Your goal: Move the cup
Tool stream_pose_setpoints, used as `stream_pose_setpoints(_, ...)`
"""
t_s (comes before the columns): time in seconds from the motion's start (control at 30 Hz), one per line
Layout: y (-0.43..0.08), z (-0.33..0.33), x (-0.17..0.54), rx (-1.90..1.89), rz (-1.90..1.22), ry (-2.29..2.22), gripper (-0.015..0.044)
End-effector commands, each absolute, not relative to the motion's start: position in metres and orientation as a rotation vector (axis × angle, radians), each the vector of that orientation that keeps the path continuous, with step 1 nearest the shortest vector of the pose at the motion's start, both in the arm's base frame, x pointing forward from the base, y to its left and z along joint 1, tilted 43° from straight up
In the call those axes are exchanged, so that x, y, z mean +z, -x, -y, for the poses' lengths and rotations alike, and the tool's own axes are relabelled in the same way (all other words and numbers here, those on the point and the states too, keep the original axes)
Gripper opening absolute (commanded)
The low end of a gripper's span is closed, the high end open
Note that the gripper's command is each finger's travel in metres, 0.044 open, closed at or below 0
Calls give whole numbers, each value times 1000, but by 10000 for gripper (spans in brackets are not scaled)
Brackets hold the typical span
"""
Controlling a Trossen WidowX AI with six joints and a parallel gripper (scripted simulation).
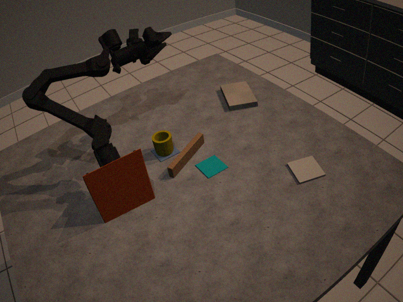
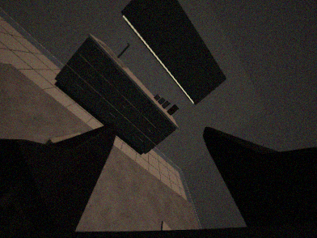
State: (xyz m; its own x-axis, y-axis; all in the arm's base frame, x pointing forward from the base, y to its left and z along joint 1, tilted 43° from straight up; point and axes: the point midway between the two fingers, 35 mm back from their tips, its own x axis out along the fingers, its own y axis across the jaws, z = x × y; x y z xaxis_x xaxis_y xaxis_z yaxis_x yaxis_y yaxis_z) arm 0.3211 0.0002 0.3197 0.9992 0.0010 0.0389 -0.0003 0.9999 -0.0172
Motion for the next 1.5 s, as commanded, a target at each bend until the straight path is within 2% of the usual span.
stream_pose_setpoints(0.0,-323,-1,314,10,15,5,374)
stream_pose_setpoints(0.13,-331,-19,211,121,-430,-255,269)
stream_pose_setpoints(0.27,-298,-39,124,122,-906,-600,166)
stream_pose_setpoints(0.4,-238,-56,66,-28,-1409,-1018,166)
stream_pose_setpoints(0.5,-200,-68,54,-197,-1704,-1312,166)
stream_pose_setpoints(1.47,-197,-92,38,-221,-1732,-1341,166)
